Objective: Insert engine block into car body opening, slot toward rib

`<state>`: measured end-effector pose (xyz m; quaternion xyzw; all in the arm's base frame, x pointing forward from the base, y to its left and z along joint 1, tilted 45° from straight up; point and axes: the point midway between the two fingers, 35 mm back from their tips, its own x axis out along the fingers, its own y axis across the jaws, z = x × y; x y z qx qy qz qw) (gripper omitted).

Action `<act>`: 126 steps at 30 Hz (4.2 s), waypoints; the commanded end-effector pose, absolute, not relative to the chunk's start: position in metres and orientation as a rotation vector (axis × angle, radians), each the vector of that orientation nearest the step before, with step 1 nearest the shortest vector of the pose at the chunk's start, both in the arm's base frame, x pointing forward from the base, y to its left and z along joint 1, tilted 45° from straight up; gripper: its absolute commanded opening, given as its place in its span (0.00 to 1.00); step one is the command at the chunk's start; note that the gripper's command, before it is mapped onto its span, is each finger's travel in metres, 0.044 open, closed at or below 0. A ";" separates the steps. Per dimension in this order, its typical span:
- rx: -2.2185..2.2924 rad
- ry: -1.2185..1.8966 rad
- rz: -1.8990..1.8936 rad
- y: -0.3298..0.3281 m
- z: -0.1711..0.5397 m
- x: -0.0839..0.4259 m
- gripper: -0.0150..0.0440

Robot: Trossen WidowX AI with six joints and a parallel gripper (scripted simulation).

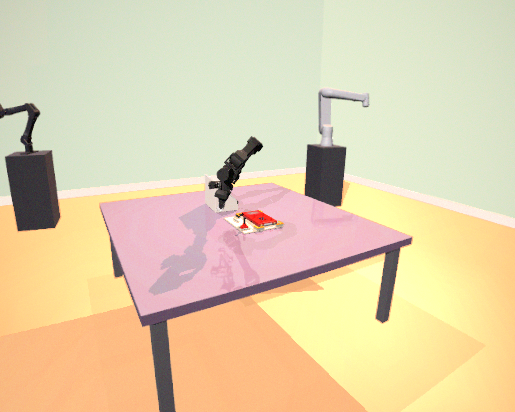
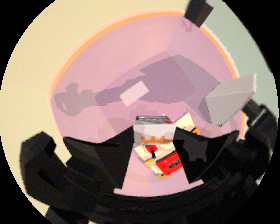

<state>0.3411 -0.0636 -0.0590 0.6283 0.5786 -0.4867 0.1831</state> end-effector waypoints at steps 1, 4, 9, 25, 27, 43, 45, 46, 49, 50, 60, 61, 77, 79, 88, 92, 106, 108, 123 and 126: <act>1.638 1.561 -1.452 -0.058 -0.056 0.345 0.25; 1.541 1.504 -1.511 -0.055 -0.055 0.346 0.25; 1.374 1.407 -1.602 -0.049 -0.054 0.348 0.25; 1.221 1.302 -1.667 -0.041 -0.054 0.350 0.25; 1.176 1.275 -1.685 -0.037 -0.056 0.350 0.25; 1.130 1.246 -1.701 -0.016 -0.076 0.348 0.25; 1.130 1.246 -1.701 -0.014 -0.078 0.348 0.25; 1.130 1.246 -1.701 -0.013 -0.079 0.348 0.25; 1.130 1.246 -1.701 -0.010 -0.082 0.348 0.25; 1.130 1.246 -1.701 -0.009 -0.083 0.348 0.25; 1.130 1.247 -1.701 0.001 -0.093 0.347 0.25; 1.130 1.247 -1.701 0.002 -0.094 0.347 0.25; 1.131 1.248 -1.701 0.018 -0.110 0.346 0.25; 1.131 1.248 -1.701 0.019 -0.112 0.345 0.25; 1.131 1.249 -1.701 0.028 -0.121 0.345 0.25; 1.131 1.249 -1.701 0.033 -0.125 0.344 0.25; 1.126 1.245 -1.705 0.034 -0.127 0.343 0.43; 1.126 1.245 -1.705 0.034 -0.127 0.343 0.52; 1.126 1.245 -1.705 0.034 -0.127 0.343 1.00; 1.130 1.249 -1.702 0.034 -0.122 0.345 1.00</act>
